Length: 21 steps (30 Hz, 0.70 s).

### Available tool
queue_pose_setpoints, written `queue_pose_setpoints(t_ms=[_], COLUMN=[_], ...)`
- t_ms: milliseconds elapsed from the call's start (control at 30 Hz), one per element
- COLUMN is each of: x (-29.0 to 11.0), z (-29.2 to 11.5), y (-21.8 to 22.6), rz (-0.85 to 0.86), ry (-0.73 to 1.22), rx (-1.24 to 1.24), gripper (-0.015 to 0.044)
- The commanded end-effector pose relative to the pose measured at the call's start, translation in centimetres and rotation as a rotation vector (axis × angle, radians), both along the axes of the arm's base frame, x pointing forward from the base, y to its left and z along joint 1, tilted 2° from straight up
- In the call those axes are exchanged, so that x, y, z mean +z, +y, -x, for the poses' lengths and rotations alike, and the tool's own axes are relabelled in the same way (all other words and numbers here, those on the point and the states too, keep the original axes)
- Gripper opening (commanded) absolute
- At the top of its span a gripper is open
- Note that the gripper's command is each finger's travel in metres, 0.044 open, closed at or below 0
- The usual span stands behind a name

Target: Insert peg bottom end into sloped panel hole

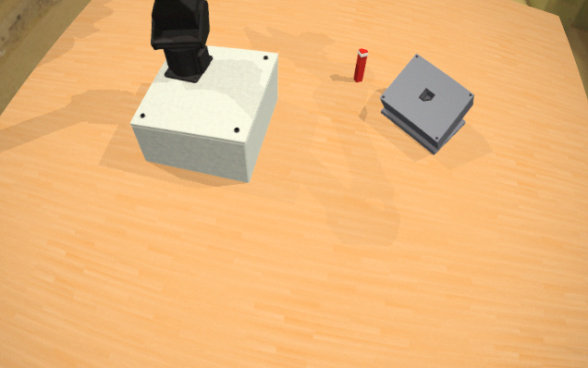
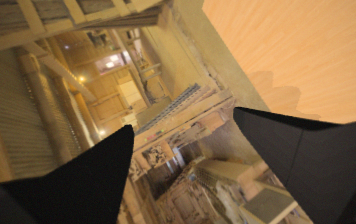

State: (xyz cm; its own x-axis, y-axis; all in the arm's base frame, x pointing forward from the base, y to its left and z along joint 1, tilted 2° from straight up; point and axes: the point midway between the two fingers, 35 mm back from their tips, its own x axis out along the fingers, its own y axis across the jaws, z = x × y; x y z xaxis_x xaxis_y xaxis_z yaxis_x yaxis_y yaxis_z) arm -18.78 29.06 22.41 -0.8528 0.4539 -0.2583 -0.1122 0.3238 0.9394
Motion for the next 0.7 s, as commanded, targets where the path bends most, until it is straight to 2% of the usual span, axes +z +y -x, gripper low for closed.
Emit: queue_pose_setpoints(t_ms=[0,33,667], x=[0.0,-0.1,-4.3], z=[-0.1,-0.3,-9.2], y=[0.1,0.3,6.1], rz=[-0.001,-0.002,-0.023], ry=[-0.002,-0.009,-0.288], rx=[-0.003,-0.010,-0.255], gripper=[0.0426,0.0440,0.0440])
